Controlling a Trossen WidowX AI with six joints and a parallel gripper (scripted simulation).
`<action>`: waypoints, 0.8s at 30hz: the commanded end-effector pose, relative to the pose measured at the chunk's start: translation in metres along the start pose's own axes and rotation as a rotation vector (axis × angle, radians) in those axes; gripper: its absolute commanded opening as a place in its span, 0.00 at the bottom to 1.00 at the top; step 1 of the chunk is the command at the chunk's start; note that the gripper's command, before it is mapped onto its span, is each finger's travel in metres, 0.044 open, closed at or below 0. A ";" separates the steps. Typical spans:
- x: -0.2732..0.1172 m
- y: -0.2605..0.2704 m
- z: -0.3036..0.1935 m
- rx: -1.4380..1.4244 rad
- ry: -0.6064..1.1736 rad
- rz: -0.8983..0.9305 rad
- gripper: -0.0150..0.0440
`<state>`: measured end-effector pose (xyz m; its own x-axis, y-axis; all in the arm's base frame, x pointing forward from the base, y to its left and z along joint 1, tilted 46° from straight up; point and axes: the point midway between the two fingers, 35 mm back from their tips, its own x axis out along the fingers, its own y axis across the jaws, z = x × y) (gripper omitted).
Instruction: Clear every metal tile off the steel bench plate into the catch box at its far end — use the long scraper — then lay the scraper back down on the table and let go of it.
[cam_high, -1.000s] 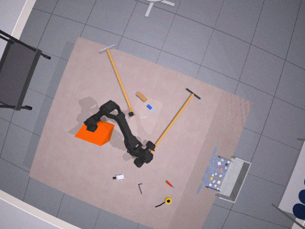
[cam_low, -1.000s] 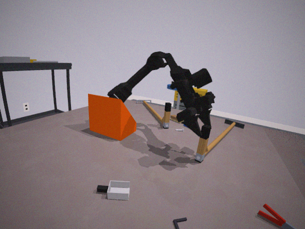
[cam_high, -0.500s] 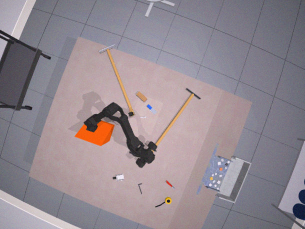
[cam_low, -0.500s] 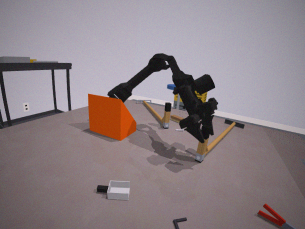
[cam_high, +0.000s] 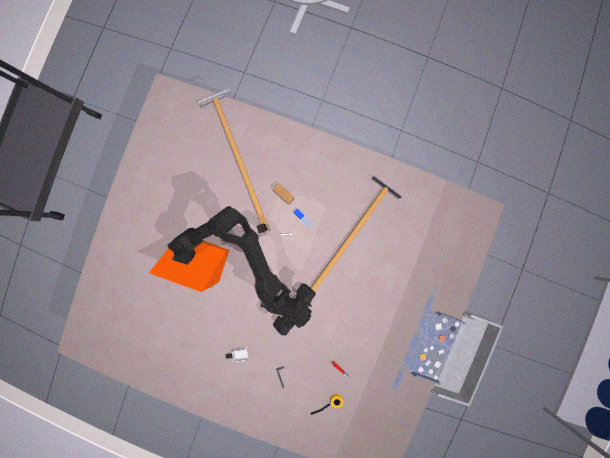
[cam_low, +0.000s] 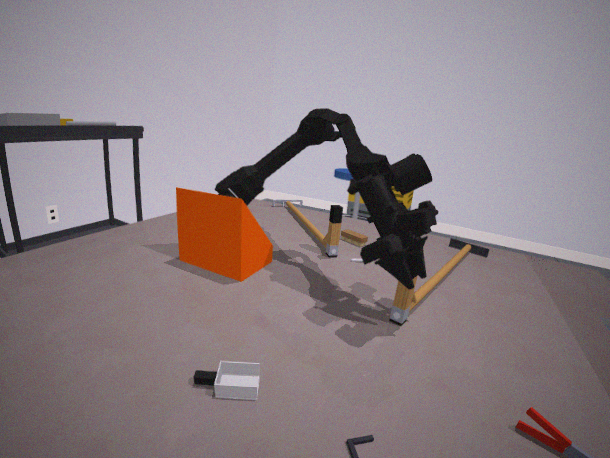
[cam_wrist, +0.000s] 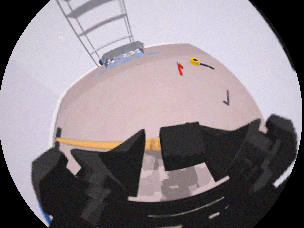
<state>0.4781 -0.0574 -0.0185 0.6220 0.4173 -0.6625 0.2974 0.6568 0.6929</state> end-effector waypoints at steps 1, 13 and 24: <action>0.000 0.000 0.000 -0.001 0.000 0.001 0.60; 0.000 0.000 0.000 -0.001 0.000 0.000 0.36; -0.005 -0.002 -0.002 0.002 -0.001 -0.003 0.25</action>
<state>0.4754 -0.0590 -0.0198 0.6185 0.4141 -0.6678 0.3071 0.6549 0.6905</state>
